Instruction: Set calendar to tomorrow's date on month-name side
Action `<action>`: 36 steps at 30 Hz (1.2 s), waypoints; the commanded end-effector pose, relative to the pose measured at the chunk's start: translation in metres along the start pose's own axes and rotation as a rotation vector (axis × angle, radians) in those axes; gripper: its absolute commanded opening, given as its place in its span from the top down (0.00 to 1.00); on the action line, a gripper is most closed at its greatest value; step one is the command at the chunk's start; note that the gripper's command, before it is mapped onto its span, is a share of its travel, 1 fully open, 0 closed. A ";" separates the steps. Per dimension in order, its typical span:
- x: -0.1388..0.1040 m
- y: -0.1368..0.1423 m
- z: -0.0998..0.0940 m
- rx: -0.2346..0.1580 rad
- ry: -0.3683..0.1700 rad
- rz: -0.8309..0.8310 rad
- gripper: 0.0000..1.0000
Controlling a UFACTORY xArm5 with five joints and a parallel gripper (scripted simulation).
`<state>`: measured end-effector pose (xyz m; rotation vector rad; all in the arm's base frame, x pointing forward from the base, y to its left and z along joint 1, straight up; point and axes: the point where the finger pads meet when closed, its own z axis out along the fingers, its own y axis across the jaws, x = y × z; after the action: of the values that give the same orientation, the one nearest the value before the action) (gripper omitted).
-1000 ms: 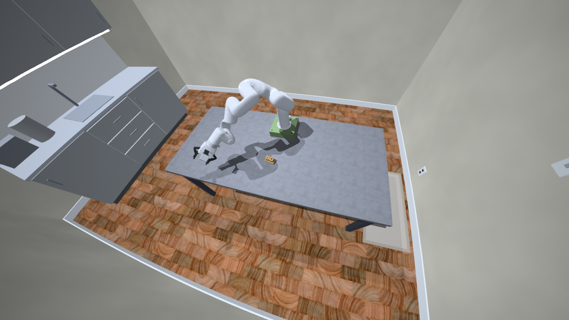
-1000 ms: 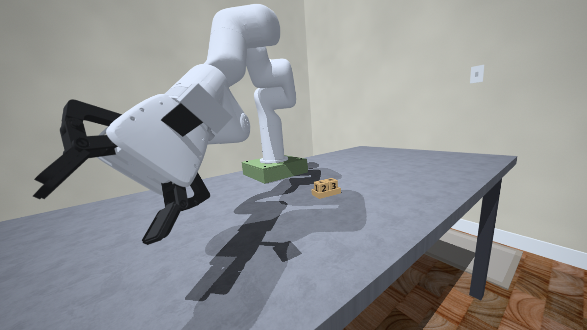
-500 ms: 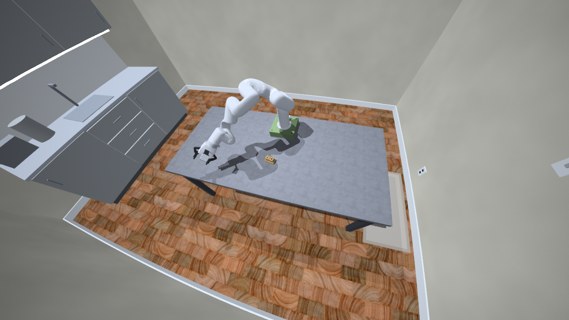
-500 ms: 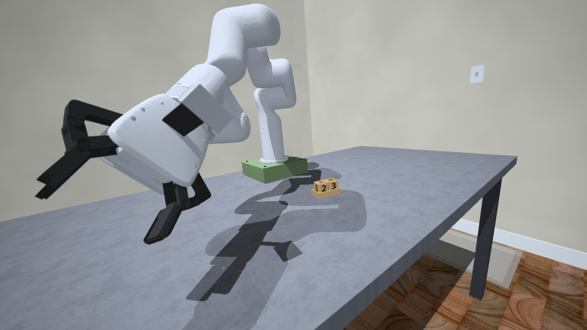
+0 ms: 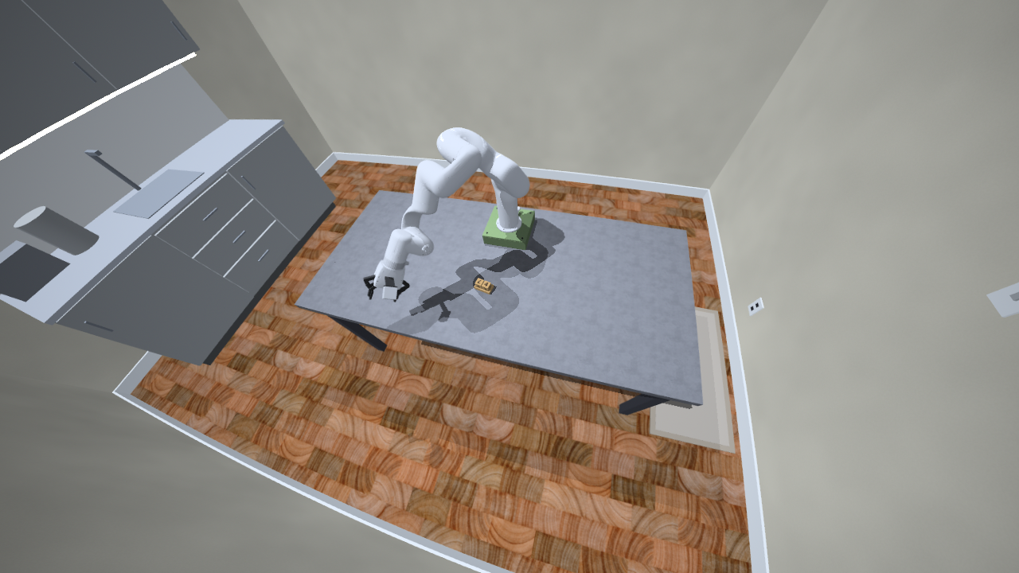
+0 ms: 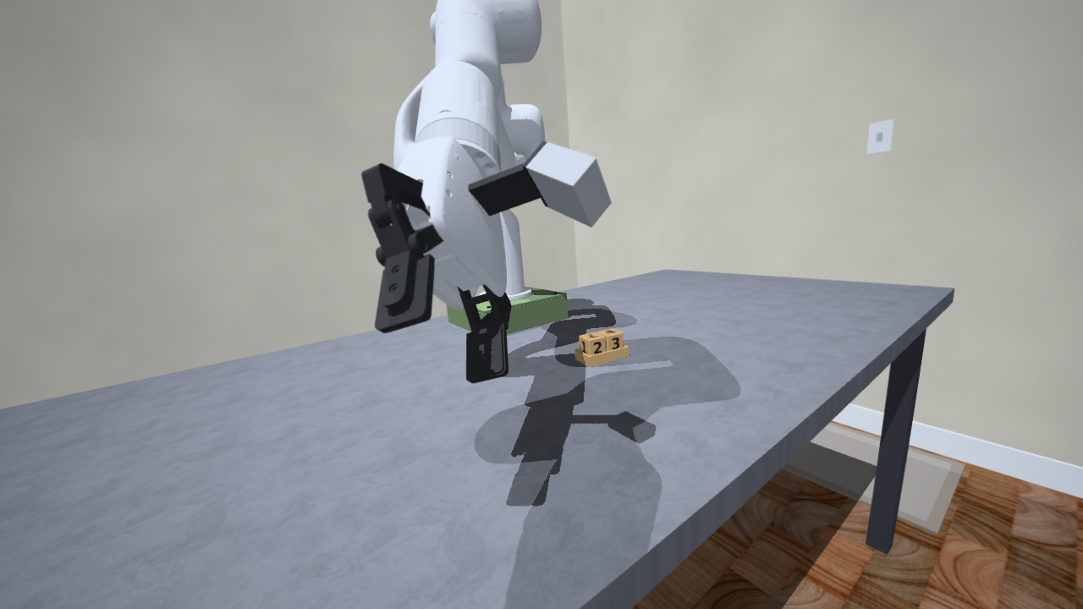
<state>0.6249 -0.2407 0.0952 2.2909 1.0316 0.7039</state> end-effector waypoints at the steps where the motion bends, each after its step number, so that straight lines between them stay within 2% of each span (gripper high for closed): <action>1: 0.033 -0.038 -0.030 0.121 0.005 -0.083 0.00; 2: 0.033 -0.038 -0.030 0.121 0.005 -0.083 0.00; 3: 0.046 -0.059 -0.044 0.178 0.007 -0.128 0.00; 4: 0.050 -0.066 -0.049 0.196 0.008 -0.144 0.00; 6: 0.050 -0.066 -0.049 0.196 0.008 -0.144 0.00; 7: 0.063 -0.093 -0.067 0.264 0.011 -0.201 0.00; 10: 0.064 -0.096 -0.069 0.272 0.011 -0.208 0.00; 11: 0.074 -0.125 -0.090 0.344 0.013 -0.270 0.00; 15: 0.074 -0.126 -0.091 0.347 0.013 -0.274 0.00; 16: 0.081 -0.157 -0.114 0.420 0.014 -0.339 0.00; 19: 0.081 -0.157 -0.114 0.420 0.014 -0.339 0.00; 20: 0.084 -0.185 -0.137 0.488 0.015 -0.403 0.00; 23: 0.084 -0.185 -0.137 0.488 0.015 -0.403 0.00; 24: 0.084 -0.212 -0.158 0.550 0.014 -0.464 0.00; 26: 0.084 -0.212 -0.158 0.550 0.014 -0.464 0.00; 27: 0.082 -0.236 -0.178 0.606 0.013 -0.519 0.00; 29: 0.082 -0.236 -0.178 0.606 0.013 -0.519 0.00; 30: 0.078 -0.256 -0.195 0.654 0.012 -0.567 0.00; 32: 0.078 -0.256 -0.195 0.654 0.012 -0.567 0.00; 33: 0.074 -0.272 -0.210 0.694 0.010 -0.608 0.00; 35: 0.074 -0.272 -0.210 0.694 0.010 -0.608 0.00; 36: 0.069 -0.285 -0.221 0.725 0.009 -0.641 0.00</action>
<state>0.4142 0.0122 0.0835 2.2832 2.0454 0.1333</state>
